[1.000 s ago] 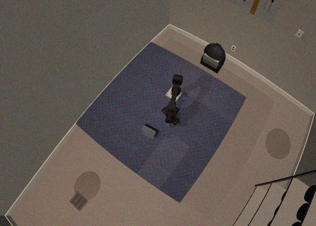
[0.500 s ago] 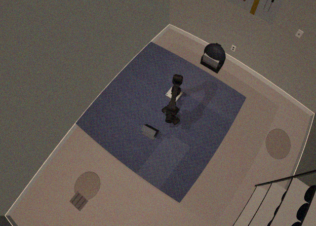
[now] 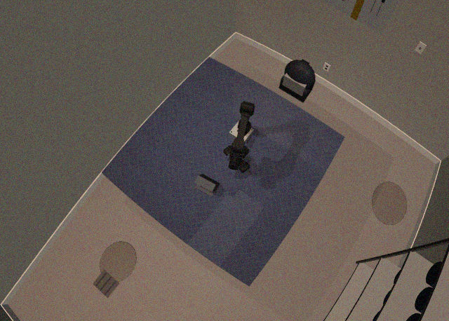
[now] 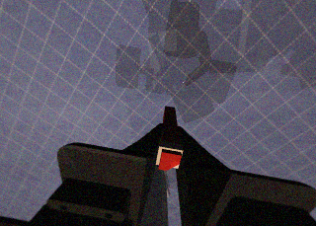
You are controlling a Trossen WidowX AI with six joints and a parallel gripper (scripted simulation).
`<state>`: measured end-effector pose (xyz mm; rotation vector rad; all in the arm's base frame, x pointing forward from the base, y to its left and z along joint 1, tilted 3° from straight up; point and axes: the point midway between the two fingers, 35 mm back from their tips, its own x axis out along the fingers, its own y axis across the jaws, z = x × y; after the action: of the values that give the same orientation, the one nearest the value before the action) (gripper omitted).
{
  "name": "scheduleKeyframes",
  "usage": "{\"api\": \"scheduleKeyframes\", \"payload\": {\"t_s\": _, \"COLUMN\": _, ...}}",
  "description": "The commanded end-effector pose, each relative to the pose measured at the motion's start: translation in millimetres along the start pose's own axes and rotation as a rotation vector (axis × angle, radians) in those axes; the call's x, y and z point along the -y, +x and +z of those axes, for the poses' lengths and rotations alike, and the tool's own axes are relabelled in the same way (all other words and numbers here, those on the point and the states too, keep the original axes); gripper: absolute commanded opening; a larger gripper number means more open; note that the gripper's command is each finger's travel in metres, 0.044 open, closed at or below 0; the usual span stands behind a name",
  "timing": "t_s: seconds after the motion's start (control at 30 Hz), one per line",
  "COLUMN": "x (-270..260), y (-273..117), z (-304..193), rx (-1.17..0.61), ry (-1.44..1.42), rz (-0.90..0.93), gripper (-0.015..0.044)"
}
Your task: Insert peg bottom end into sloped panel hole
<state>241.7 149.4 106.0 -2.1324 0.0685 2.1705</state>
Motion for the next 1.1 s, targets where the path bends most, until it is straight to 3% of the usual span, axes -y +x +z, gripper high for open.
{"api": "scheduleKeyframes", "payload": {"t_s": 0.0, "x": -0.2, "y": -15.4, "z": 0.2, "rx": -0.004, "ry": -0.004, "rz": -0.007, "gripper": 0.0}}
{"api": "scheduleKeyframes", "payload": {"t_s": 1.07, "x": -6.2, "y": -5.6, "z": -13.7, "rx": -0.085, "ry": 0.313, "rz": -0.1, "gripper": 0.0}}
